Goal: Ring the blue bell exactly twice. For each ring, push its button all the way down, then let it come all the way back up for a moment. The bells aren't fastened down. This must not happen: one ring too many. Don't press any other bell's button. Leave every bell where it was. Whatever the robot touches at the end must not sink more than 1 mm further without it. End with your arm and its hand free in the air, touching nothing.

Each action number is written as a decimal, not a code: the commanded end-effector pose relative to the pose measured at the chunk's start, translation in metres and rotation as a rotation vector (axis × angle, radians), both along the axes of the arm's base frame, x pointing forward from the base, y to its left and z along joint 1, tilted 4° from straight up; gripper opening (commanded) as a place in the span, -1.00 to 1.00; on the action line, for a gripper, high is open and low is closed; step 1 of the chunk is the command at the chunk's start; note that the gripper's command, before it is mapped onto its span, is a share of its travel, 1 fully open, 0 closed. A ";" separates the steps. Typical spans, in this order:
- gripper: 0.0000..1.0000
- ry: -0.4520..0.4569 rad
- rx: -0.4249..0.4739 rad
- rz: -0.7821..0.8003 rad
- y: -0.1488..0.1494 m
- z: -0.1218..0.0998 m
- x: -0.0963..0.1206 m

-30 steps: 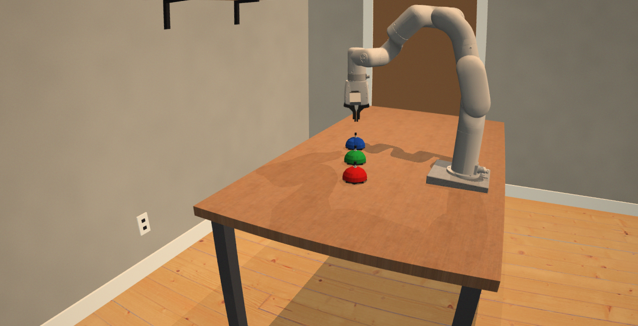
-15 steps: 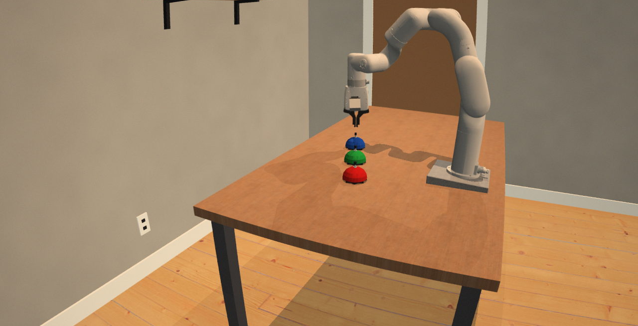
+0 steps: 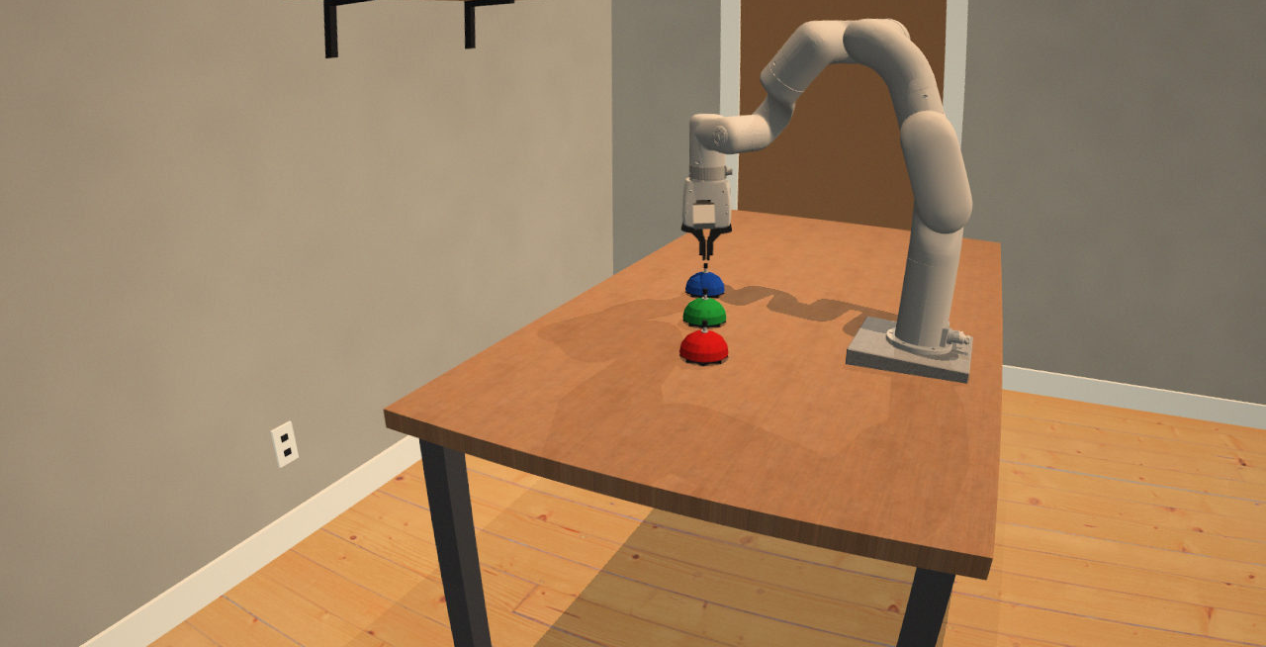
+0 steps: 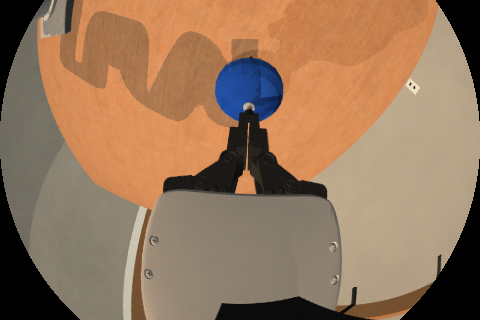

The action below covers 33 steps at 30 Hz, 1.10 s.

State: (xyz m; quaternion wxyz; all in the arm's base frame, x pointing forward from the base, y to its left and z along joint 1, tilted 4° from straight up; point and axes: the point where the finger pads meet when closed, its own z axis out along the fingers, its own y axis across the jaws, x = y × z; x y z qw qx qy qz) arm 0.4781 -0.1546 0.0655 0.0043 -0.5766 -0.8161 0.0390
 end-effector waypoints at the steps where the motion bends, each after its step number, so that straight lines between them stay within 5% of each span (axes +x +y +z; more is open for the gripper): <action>1: -1.00 -0.005 -0.001 0.000 0.000 0.000 0.002; 33: -1.00 -0.005 -0.001 0.000 -0.001 -0.010 0.001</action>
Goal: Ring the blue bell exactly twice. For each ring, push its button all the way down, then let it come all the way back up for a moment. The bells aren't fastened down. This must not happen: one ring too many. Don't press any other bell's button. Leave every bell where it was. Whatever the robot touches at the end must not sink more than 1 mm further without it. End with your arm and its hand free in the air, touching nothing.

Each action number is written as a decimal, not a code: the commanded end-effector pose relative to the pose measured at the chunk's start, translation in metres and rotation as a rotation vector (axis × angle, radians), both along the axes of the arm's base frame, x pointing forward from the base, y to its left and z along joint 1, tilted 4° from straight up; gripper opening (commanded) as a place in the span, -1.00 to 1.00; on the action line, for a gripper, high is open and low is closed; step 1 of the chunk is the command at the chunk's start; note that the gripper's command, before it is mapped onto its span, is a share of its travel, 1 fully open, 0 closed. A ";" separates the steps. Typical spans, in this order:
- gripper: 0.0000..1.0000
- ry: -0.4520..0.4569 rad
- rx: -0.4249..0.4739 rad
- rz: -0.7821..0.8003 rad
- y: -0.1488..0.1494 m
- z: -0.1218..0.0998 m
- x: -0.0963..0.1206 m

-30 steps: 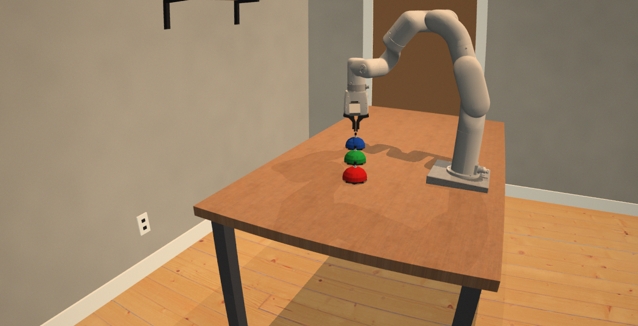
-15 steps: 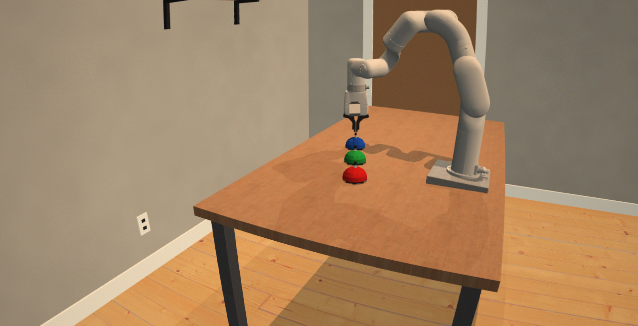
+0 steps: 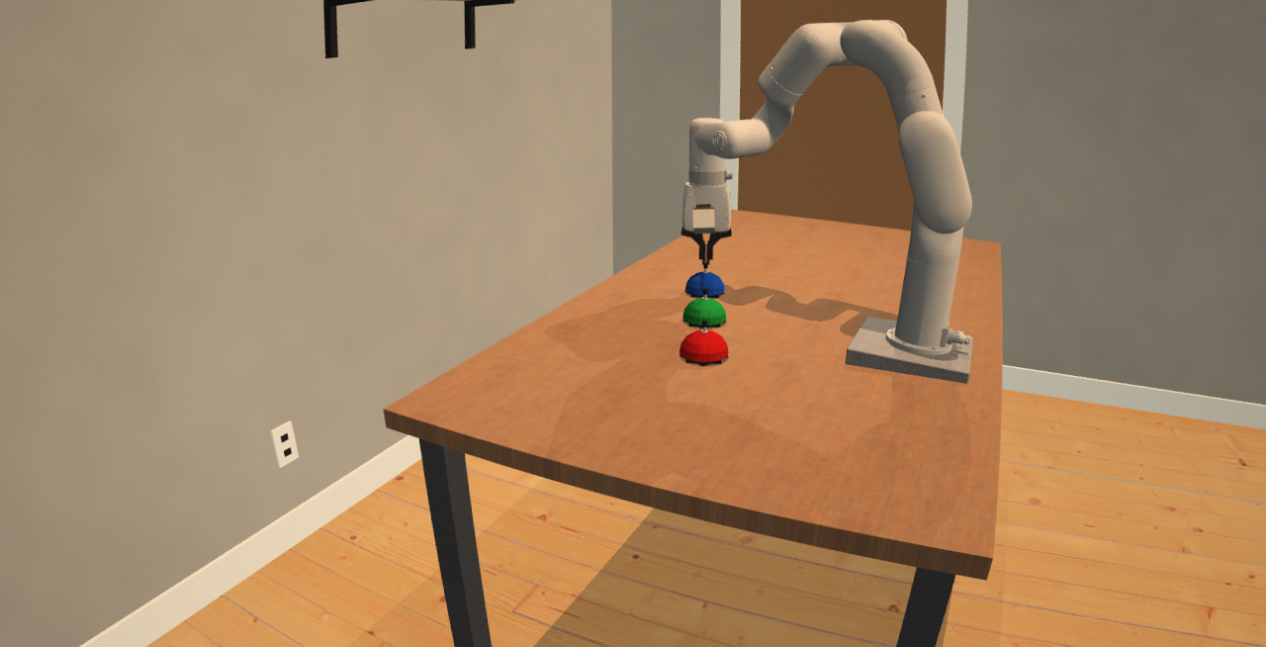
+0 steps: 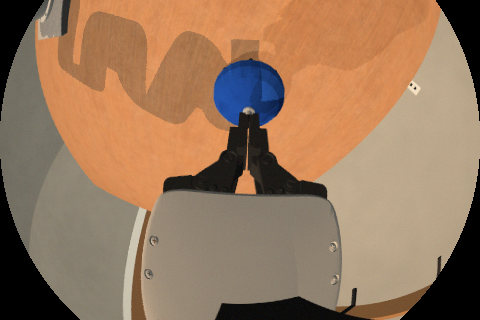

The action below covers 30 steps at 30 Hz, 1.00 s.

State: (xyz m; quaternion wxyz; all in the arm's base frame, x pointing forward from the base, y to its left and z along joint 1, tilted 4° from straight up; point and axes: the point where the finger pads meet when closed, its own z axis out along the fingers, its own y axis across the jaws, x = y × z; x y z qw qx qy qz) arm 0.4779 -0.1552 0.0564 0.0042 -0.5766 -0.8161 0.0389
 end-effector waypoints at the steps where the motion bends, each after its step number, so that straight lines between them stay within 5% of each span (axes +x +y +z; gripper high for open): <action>1: -1.00 -0.005 -0.001 0.000 -0.001 -0.002 0.001; 30: -1.00 -0.005 -0.001 0.000 -0.001 -0.006 0.001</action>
